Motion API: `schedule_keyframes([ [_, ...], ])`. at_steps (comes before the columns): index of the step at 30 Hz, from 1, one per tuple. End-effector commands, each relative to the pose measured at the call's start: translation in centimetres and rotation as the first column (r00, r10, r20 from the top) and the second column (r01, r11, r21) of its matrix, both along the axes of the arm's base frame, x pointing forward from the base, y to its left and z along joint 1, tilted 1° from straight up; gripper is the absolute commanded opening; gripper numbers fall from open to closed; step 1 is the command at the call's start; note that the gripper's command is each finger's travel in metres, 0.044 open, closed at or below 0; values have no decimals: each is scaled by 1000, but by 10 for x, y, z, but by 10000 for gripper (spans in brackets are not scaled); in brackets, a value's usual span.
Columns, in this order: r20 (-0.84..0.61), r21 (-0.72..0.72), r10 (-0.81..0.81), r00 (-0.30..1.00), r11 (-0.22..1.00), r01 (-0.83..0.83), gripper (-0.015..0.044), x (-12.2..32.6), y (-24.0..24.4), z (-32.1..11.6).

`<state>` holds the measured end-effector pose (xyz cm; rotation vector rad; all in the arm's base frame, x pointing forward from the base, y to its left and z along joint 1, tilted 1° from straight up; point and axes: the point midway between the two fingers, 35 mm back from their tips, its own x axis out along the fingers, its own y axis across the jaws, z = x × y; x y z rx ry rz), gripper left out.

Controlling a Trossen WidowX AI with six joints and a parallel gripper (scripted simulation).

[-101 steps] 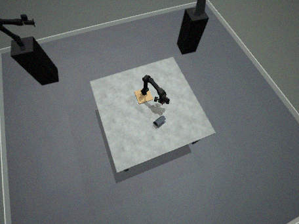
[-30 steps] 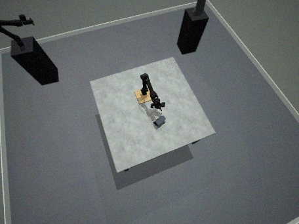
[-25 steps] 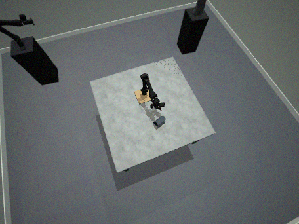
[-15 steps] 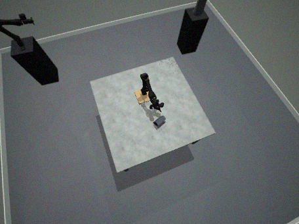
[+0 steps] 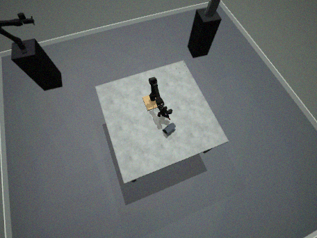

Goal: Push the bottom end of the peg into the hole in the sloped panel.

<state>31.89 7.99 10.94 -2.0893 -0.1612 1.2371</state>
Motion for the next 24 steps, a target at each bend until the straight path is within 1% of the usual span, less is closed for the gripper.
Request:
schedule_keyframes([
  [1,25,3,8,1000,1000,-8,0,-1,-3,-1],
  [24,179,-5,22,984,1000,-21,0,1,-25,-1],
])
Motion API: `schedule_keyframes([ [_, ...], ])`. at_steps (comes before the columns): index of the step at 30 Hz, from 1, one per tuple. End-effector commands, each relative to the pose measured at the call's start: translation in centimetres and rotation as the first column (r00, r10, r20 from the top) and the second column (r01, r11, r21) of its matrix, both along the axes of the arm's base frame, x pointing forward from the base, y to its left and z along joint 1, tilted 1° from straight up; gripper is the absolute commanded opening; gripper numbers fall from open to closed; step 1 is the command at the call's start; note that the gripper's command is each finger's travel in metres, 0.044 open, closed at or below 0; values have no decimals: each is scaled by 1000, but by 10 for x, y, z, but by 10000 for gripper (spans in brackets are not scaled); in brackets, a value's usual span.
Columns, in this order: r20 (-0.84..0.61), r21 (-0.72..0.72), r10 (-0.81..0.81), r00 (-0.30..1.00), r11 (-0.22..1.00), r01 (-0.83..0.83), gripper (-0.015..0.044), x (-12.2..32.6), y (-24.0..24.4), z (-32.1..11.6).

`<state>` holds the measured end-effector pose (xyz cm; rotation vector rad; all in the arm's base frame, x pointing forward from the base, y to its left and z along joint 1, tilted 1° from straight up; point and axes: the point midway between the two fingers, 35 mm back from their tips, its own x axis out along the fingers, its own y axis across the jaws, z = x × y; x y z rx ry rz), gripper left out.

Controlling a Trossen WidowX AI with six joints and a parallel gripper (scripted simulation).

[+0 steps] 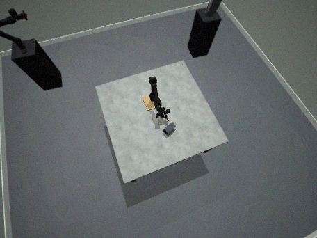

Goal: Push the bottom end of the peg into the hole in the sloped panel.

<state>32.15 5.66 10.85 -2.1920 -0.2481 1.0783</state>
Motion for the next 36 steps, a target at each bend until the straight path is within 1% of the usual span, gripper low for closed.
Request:
schedule_keyframes([
  [1,26,-2,7,1000,1000,-7,0,-1,-3,0],
  [36,263,-65,30,964,998,-14,0,-9,-35,1],
])
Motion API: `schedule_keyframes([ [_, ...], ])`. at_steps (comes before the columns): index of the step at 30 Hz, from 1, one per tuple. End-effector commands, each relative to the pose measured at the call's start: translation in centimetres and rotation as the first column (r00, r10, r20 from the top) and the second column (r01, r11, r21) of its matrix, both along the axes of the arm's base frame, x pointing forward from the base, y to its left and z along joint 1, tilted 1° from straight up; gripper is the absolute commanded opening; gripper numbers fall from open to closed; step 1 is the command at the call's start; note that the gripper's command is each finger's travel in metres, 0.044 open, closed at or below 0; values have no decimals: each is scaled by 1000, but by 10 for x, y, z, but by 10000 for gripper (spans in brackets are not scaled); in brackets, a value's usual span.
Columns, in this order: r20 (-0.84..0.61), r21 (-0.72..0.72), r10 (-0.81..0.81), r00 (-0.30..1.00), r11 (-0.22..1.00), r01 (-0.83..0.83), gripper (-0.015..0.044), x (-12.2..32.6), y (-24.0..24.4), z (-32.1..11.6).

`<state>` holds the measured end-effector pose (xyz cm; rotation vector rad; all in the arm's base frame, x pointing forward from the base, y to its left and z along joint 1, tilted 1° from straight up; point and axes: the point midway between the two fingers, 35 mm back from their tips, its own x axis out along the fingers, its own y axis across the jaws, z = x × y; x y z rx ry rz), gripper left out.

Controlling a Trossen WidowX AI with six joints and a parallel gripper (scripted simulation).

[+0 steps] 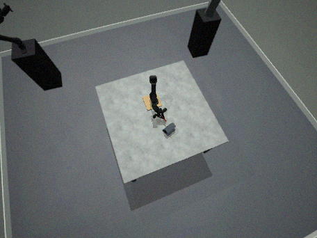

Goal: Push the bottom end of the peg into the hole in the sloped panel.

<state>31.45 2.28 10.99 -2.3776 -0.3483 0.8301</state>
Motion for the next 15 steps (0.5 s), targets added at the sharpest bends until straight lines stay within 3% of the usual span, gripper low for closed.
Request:
schedule_keyframes([
  [1,27,-10,6,1000,1000,-6,0,-3,-2,0],
  [15,122,-51,12,992,999,-5,0,-9,-14,1],
])
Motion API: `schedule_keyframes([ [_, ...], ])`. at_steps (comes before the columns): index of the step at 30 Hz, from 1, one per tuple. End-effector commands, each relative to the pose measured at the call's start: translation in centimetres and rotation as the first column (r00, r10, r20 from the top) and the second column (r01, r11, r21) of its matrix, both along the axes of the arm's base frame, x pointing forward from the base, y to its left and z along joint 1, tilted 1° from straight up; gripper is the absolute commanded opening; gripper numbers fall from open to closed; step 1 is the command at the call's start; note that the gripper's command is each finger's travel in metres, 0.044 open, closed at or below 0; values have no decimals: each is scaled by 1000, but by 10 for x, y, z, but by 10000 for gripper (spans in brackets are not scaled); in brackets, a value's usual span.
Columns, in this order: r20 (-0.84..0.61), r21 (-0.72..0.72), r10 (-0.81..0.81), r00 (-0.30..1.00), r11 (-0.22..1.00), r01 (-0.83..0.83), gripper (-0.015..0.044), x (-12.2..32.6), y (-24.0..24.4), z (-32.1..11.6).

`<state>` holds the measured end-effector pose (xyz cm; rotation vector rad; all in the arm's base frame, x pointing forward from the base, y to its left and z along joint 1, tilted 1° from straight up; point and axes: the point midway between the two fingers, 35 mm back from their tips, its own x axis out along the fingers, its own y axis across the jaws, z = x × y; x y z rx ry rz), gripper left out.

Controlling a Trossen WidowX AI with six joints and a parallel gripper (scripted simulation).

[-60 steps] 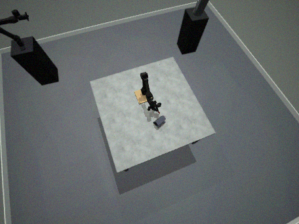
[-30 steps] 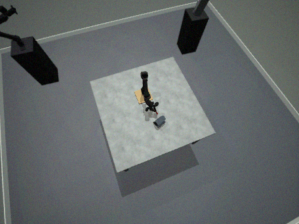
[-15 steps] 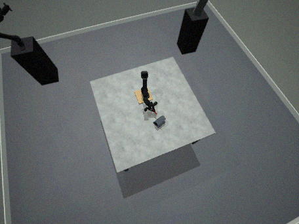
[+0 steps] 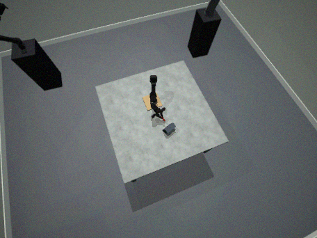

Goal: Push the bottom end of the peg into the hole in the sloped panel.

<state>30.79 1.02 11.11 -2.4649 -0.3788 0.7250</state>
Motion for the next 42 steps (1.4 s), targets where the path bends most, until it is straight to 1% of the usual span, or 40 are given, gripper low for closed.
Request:
schedule_keyframes([
  [1,27,-13,6,1000,1000,-6,0,-3,-2,0],
  [42,108,-59,9,994,998,-3,0,23,1,-8],
])
